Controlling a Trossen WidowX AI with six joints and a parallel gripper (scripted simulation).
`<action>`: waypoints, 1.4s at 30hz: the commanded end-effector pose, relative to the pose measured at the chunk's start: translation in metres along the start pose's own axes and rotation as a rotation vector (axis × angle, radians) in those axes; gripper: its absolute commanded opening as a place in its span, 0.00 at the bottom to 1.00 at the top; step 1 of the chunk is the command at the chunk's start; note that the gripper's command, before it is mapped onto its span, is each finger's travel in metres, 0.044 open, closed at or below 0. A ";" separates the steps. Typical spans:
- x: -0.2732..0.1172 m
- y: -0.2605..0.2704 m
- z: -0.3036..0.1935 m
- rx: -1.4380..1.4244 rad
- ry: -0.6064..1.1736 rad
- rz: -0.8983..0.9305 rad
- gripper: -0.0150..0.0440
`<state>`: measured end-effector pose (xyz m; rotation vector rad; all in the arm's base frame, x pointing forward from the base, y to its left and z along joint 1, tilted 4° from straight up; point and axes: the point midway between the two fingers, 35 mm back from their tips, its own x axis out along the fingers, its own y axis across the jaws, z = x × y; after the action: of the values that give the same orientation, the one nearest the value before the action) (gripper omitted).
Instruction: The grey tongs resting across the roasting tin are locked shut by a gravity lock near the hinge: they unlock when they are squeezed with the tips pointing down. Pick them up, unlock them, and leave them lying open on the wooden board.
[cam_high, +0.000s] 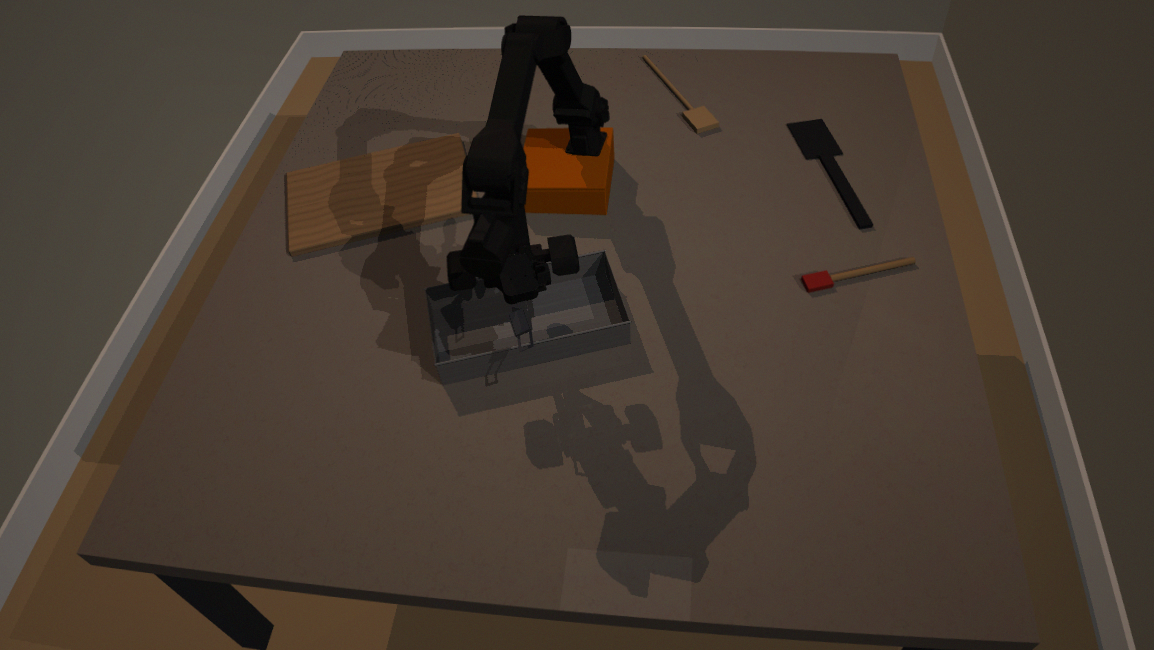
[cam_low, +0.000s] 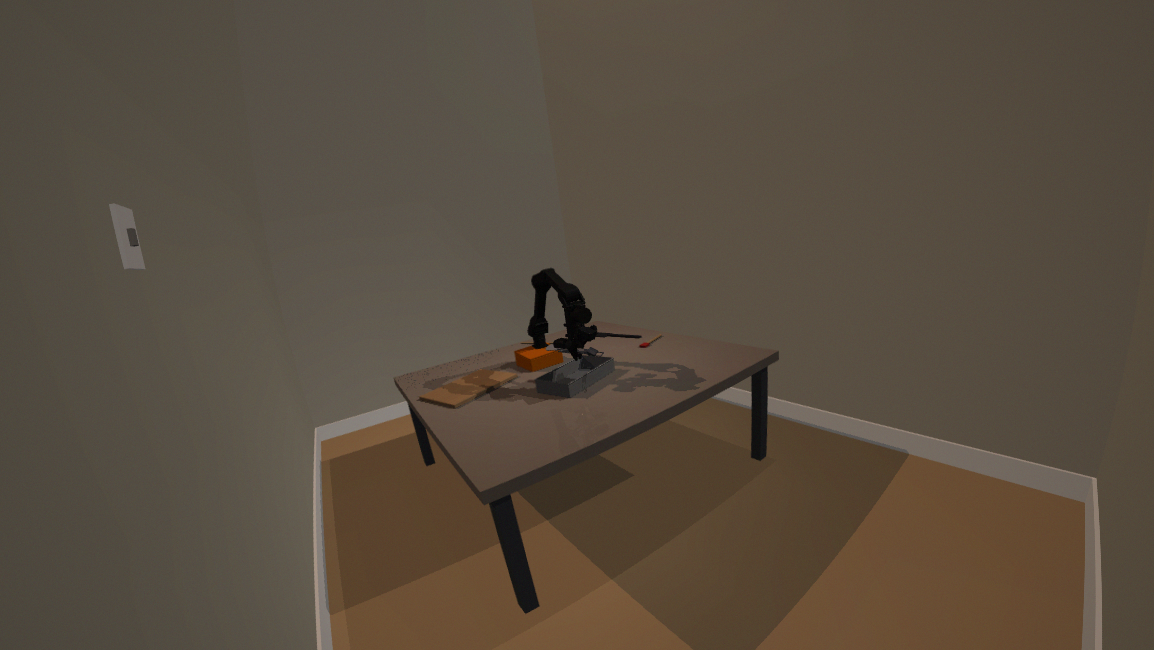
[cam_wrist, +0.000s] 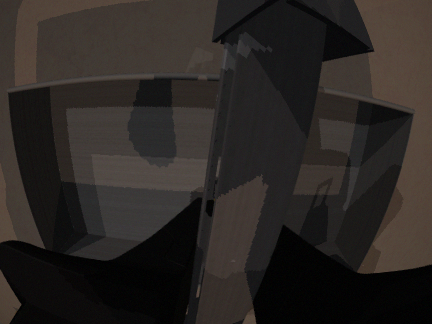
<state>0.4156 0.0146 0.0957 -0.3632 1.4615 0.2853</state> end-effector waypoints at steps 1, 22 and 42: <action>0.003 -0.027 -0.011 0.049 0.000 0.006 0.00; 0.013 -0.147 -0.091 0.306 0.001 -0.004 0.00; 0.016 -0.213 -0.170 0.486 0.003 -0.011 0.00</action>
<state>0.3581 -0.2306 0.0805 -0.0049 1.4840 -0.0516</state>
